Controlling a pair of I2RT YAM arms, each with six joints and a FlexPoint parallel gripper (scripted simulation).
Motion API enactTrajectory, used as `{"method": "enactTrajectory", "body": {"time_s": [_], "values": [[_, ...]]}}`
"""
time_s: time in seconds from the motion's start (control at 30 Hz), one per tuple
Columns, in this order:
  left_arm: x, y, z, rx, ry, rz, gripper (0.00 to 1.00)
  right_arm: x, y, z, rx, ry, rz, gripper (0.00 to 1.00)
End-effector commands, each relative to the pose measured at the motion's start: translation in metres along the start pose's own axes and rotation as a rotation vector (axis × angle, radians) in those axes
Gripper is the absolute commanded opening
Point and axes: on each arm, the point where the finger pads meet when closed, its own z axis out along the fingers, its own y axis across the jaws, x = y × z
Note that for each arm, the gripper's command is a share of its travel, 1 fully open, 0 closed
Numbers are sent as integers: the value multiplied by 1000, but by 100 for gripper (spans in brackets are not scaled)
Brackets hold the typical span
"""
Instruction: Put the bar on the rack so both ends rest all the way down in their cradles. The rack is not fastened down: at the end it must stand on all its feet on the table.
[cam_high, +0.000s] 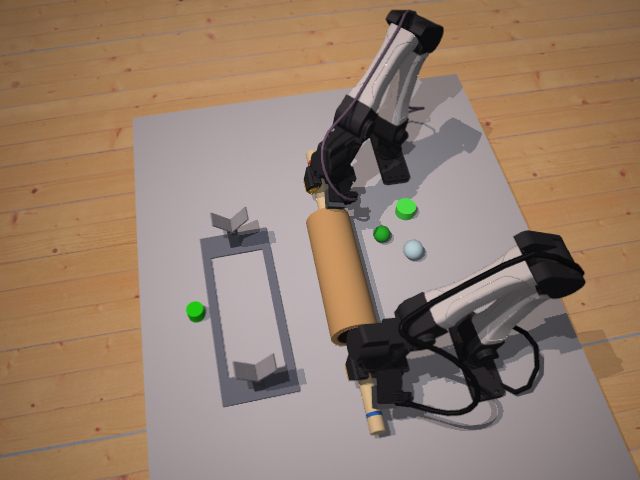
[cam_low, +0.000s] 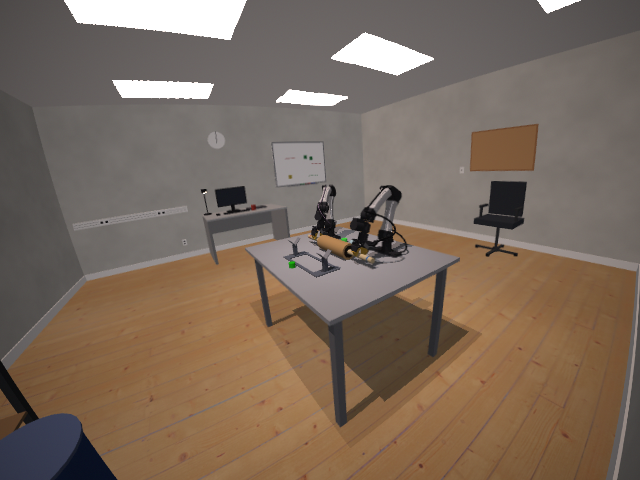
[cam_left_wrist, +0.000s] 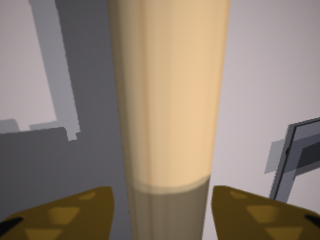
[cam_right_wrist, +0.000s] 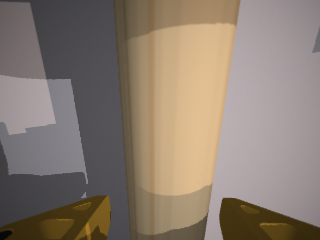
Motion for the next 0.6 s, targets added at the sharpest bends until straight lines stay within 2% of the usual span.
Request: {"method": "enactTrajectory", "body": {"time_s": [0.0, 0.03, 0.1, 0.13, 0.23, 0.27, 0.3, 0.33, 0.37, 0.43, 0.47, 0.53, 0.57], "values": [[2, -5, 3, 24, 2, 2, 50, 1, 0, 7, 3, 2, -3, 54], [2, -6, 2, 28, 2, 2, 46, 1, 0, 7, 3, 2, -3, 54], [2, -6, 2, 28, 2, 3, 46, 1, 0, 7, 3, 2, -3, 54], [1, -2, 0, 23, 5, 2, 41, 1, 0, 7, 3, 2, -3, 54], [1, -2, 0, 23, 5, 2, 41, 1, 0, 7, 3, 2, -2, 54], [1, -2, 0, 23, 5, 2, 41, 1, 0, 7, 3, 2, -2, 50], [1, -2, 0, 23, 5, 2, 37, 1, 0, 7, 3, 2, -2, 50], [1, -2, 0, 23, 5, 2, 37, 1, 0, 7, 3, 2, -2, 50], [1, -2, 0, 23, 5, 2, 37, 1, 0, 7, 3, 2, -2, 46], [1, -4, -1, 36, 5, 4, 35, 1, 0, 7, 3, 2, -1, 46], [1, -4, -1, 36, 5, 4, 33, -1, -3, 2, 12, -6, 3, 41], [1, -3, -1, 32, 5, 4, 30, -1, -3, 2, 12, -6, 3, 41], [1, -2, -1, 30, 5, 4, 29, -1, -3, 2, 12, -6, 3, 37]]}}
